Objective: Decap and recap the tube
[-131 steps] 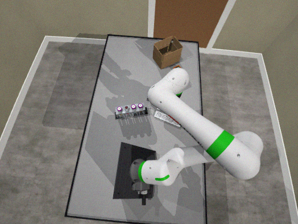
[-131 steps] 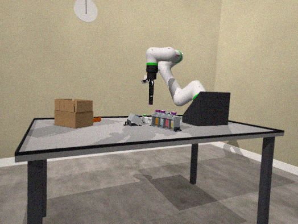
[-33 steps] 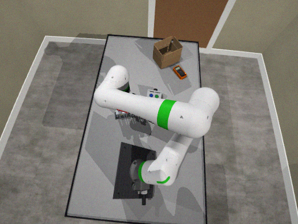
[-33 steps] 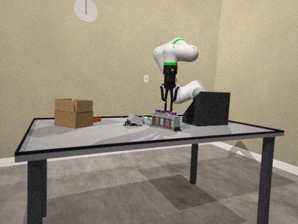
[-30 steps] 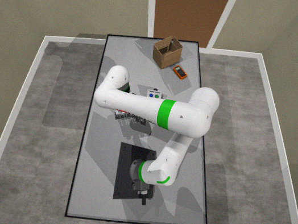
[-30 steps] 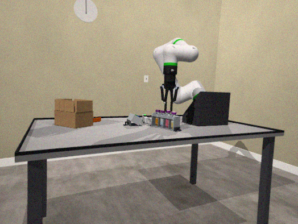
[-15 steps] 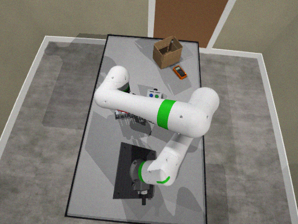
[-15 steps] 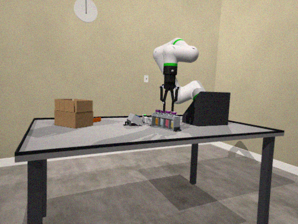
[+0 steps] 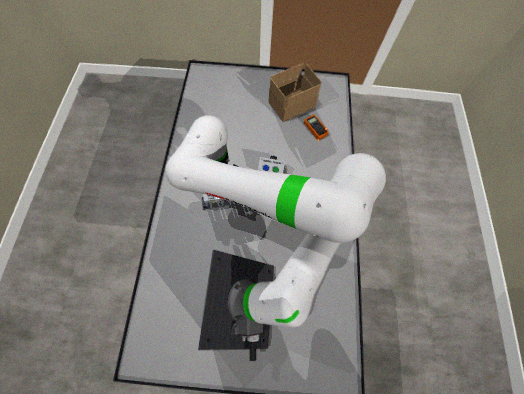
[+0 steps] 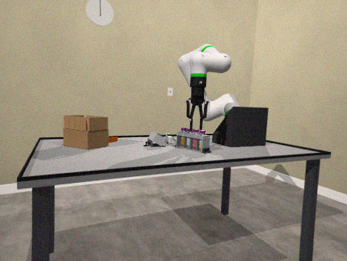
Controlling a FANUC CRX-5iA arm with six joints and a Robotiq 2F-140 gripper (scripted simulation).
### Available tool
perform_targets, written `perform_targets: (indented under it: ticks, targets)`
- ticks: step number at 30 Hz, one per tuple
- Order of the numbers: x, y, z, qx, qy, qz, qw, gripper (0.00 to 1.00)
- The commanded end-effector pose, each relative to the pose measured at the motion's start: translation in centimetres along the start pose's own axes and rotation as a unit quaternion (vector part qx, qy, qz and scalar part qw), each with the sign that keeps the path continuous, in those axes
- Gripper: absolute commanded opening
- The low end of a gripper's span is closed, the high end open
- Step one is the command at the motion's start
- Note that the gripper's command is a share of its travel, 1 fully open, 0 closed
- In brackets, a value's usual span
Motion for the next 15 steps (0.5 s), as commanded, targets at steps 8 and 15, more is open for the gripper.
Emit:
perform_targets:
  ticks: [8, 15]
  targets:
    - [-0.05, -0.03, 0.17, 0.001, -0.001, -0.100, 0.995, 0.41]
    - [-0.05, -0.03, 0.42, 0.001, -0.001, -0.199, 0.980, 0.41]
Point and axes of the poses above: the point where the finger pads meet when closed, its own z axis out along the fingers, its own y axis across the jaws, x = y × z, the point moved 2 cm from there along -z, back along the fingers, and after that the axes turned 9 degrees about z, right-handed, at the moved point
